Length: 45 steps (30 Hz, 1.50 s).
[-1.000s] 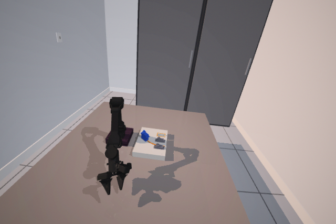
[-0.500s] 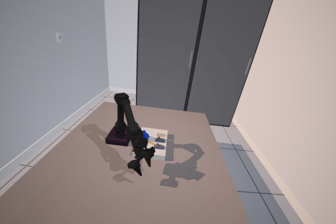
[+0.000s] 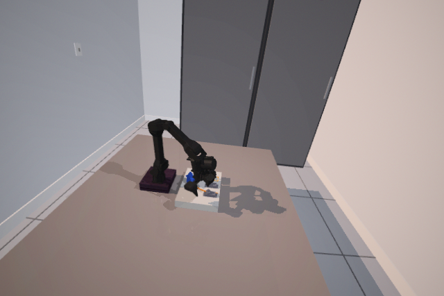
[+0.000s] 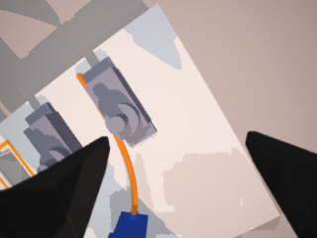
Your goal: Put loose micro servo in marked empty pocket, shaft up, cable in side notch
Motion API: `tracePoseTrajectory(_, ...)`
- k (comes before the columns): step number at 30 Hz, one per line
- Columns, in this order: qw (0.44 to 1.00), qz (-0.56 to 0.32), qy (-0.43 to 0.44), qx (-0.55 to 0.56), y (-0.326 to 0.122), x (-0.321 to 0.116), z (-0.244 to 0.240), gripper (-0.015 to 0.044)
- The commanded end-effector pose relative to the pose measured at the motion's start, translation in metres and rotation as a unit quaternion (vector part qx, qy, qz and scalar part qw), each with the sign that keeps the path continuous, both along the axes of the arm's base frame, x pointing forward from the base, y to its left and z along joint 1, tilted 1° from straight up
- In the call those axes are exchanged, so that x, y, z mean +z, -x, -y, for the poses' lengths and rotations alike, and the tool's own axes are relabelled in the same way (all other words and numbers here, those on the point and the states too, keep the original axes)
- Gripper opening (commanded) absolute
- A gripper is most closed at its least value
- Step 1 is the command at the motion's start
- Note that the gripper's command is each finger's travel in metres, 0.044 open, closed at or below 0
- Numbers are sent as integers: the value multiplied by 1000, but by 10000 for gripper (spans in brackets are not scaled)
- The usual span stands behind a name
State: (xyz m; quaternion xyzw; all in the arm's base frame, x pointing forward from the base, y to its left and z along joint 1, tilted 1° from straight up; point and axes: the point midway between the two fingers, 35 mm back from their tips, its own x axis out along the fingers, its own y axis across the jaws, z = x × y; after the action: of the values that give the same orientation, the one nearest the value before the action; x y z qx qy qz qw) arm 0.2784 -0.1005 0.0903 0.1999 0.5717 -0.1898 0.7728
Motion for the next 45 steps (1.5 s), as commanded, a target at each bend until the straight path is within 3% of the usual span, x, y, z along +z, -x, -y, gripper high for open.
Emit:
tracePoseTrajectory(1,998,-44,-29,-25,20,17,-47,440)
tracePoseTrajectory(7,990,-119,-45,-60,62,37,-97,440)
tracePoseTrajectory(38,990,-122,-44,-62,63,-8,-98,440)
tracePoseTrajectory(45,990,-122,-44,-62,63,-8,-98,256)
